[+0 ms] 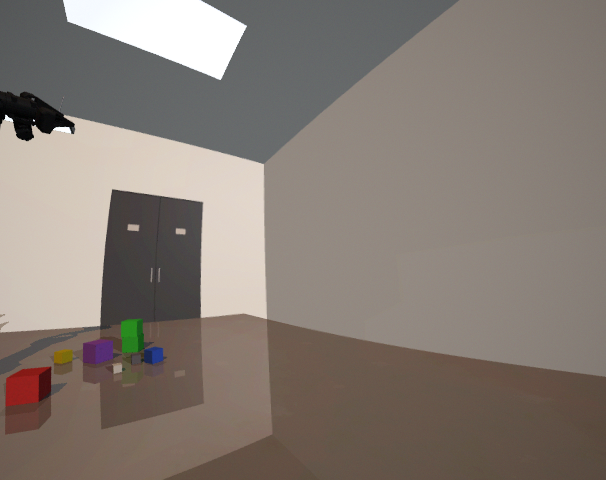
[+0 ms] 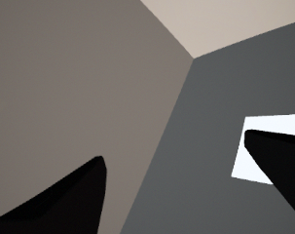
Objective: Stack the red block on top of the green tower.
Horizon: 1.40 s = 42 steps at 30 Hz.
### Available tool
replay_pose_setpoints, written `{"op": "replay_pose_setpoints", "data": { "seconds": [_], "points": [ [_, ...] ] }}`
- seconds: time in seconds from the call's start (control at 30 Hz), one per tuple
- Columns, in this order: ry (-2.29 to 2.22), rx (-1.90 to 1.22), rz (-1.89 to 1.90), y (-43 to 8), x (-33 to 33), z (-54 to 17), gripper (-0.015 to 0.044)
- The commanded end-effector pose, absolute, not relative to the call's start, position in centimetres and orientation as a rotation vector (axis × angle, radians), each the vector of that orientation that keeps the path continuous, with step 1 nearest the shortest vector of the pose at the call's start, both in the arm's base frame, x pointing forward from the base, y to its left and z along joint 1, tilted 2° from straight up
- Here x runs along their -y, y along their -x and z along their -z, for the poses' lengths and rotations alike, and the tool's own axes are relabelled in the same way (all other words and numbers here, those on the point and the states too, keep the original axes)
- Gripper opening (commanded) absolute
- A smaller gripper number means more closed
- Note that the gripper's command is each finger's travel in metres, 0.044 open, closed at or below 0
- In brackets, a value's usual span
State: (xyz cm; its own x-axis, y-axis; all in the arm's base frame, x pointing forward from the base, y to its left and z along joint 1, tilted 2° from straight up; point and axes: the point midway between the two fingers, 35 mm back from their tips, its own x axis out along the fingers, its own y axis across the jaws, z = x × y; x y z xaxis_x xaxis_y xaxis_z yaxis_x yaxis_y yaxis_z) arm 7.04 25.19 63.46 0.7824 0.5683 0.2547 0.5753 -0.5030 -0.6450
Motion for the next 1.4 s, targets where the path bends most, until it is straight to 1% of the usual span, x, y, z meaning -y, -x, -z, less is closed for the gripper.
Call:
{"op": "replay_pose_setpoints", "data": {
  "seconds": [0.0,0.03,0.1,0.23,0.37,0.57,0.7,1.0,1.17,1.37],
  "points": [
    [2.207,0.854,0.013,-7.0,-25.1,-63.6,0.0426],
    [2.166,0.880,0.016,-6.8,-24.6,-64.1,0.0440],
    [2.013,0.944,0.032,-6.3,-22.6,-65.9,0.0440],
    [1.684,0.975,0.078,-6.5,-16.5,-69.2,0.0440],
    [1.386,0.960,0.124,-8.0,-9.8,-71.1,0.0440],
    [1.106,0.892,0.166,-10.9,-2.9,-71.1,0.0440],
    [0.854,0.804,0.161,-14.5,2.6,-69.5,0.0440],
    [0.454,0.539,0.174,-22.7,10.6,-62.5,0.0440],
    [0.234,0.263,0.188,-28.5,14.0,-54.1,0.0440],
    [0.056,-0.107,0.181,-32.9,14.7,-42.3,0.0440]
  ]
}}
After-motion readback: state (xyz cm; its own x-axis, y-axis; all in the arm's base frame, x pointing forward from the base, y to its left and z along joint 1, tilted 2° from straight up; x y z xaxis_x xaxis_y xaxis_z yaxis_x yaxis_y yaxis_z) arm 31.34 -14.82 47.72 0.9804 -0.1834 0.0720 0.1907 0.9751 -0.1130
